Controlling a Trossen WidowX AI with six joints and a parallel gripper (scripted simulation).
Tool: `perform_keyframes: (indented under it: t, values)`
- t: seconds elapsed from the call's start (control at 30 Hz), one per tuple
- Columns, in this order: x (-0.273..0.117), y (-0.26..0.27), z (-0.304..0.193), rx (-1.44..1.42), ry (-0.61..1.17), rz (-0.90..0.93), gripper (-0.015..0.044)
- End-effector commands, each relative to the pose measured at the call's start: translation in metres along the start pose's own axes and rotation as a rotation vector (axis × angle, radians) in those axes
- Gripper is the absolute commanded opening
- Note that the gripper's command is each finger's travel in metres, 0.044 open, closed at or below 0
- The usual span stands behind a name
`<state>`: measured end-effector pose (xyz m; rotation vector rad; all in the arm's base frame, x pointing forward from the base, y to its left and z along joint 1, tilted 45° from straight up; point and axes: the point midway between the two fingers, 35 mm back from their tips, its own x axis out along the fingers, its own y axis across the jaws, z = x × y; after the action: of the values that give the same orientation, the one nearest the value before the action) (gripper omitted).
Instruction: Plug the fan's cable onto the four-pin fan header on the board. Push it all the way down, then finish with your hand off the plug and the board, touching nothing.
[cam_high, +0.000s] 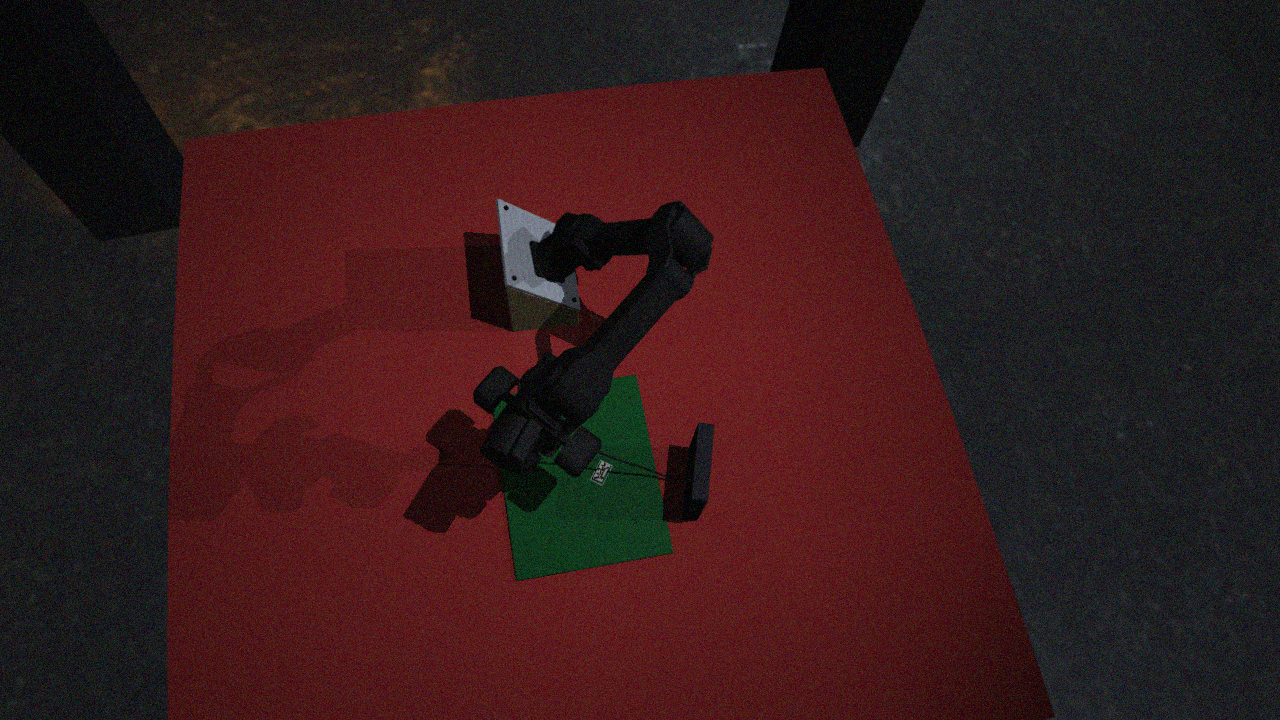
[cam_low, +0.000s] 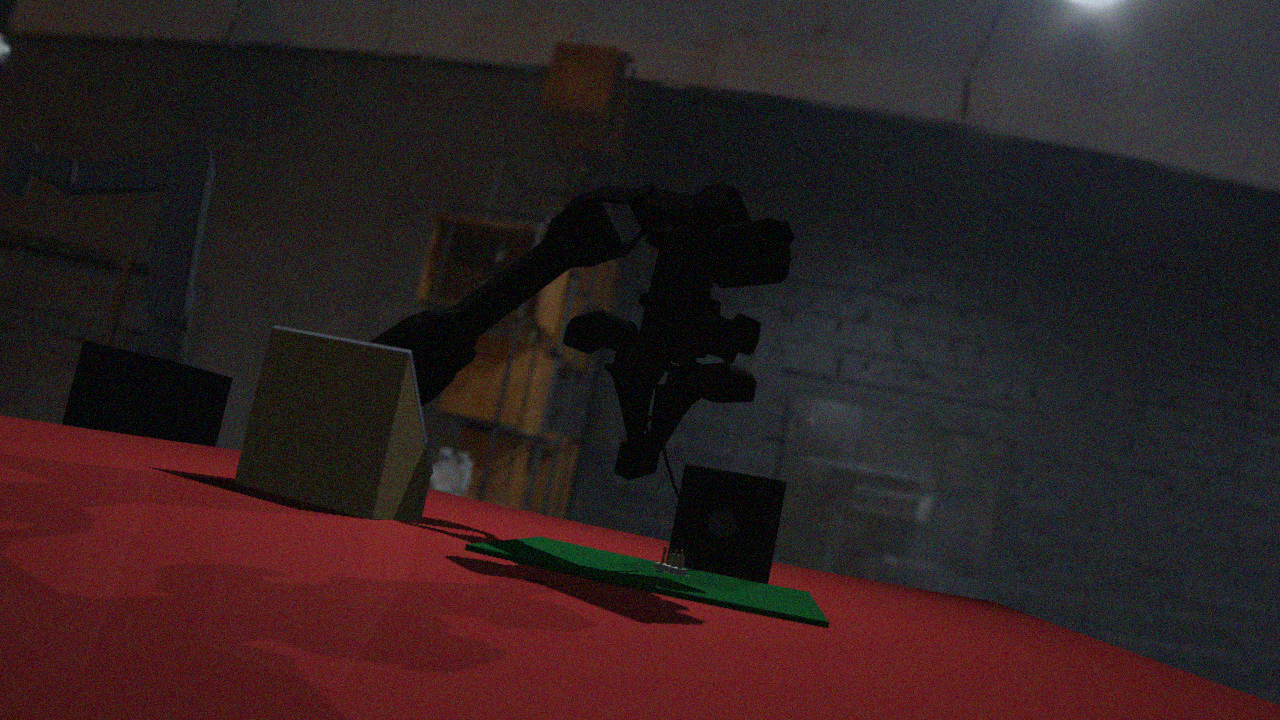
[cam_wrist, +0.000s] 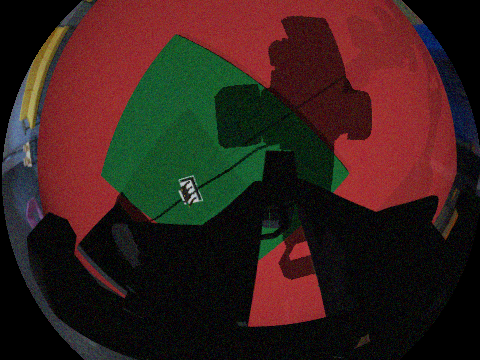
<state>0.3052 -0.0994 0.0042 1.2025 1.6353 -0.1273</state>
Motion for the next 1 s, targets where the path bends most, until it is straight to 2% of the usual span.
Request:
perform_keyframes:
  t: [0.0, 0.97]
  values:
    - [0.006, -0.004, 0.0, 0.001, -0.033, -0.044, 0.0]
    - [0.035, -0.012, 0.004, -0.03, -0.295, -0.241, 0.0]
